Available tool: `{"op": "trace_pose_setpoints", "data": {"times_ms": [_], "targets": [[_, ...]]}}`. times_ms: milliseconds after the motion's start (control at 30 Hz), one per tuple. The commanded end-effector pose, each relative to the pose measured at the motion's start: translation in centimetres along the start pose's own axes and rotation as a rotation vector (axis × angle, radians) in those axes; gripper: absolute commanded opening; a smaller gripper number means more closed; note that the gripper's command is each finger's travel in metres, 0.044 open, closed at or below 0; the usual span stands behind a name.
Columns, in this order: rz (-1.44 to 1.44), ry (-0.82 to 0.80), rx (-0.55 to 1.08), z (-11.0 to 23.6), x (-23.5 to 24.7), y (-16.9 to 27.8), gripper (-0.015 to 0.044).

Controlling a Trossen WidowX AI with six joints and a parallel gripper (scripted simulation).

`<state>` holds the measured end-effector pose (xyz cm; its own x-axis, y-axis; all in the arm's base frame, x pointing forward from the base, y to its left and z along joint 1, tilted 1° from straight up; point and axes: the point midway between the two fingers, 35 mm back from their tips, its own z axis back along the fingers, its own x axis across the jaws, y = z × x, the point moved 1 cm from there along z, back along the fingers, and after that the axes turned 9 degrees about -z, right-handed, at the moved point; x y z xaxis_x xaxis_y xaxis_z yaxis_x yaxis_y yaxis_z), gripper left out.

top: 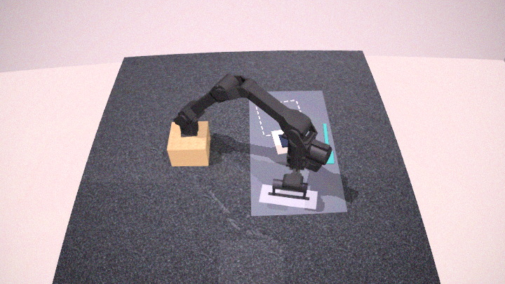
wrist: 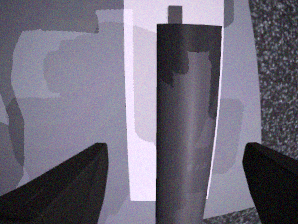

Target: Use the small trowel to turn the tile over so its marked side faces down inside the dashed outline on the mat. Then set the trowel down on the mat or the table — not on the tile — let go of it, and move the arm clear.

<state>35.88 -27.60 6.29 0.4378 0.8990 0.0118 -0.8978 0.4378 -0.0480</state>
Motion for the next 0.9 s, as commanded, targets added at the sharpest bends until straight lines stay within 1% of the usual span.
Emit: {"op": "trace_pose_setpoints", "data": {"times_ms": [0, 867], "targets": [[0.011, 0.006, 0.019, 0.2, 0.0, 0.5, 0.0270], [0.011, 0.006, 0.019, -3.9, 0.0, 0.6, 0.0270]]}}
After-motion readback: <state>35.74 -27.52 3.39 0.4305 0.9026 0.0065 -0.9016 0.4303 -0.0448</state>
